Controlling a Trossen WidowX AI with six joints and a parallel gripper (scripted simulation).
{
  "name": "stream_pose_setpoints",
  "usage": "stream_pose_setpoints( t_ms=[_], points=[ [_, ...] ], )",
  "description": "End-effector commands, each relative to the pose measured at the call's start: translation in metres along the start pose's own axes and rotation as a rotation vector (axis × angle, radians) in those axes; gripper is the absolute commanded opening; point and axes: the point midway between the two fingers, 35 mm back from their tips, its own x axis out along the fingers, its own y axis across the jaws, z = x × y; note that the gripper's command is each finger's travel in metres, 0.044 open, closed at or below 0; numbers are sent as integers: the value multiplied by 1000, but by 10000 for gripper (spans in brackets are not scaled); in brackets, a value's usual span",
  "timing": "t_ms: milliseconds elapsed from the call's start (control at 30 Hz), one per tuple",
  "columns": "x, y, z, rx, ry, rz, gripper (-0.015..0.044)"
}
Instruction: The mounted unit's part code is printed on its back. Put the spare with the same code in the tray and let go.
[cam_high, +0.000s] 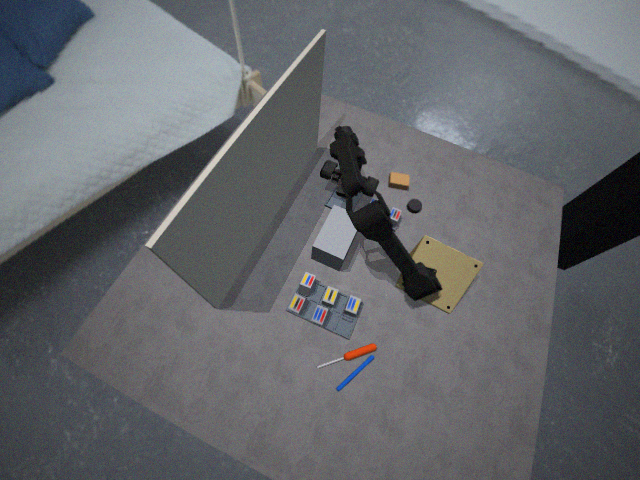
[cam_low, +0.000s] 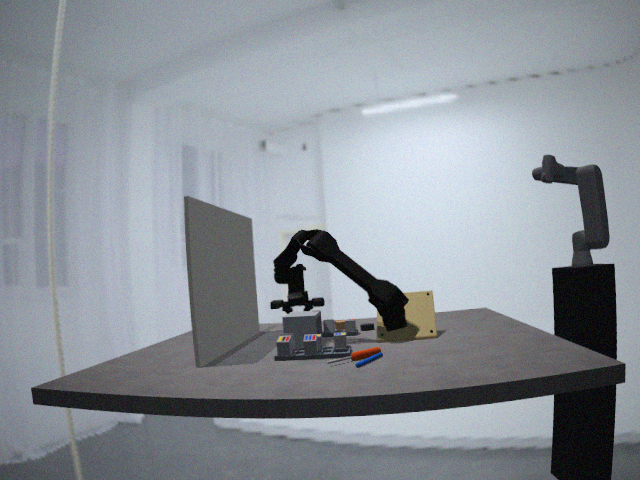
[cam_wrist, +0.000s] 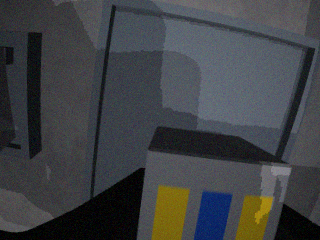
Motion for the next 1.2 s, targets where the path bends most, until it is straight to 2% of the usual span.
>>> stream_pose_setpoints(
  t_ms=[0,333,900,1000,1167],
  points=[
    [4,1,1,7,-4,-2,0],
    [11,2,2,7,-5,-2,0],
    [8,1,1,0,-1,0,440],
    [-11,-1,-1,2,0,0,440],
    [-79,0,-1,7,0,0,440]
  ],
)
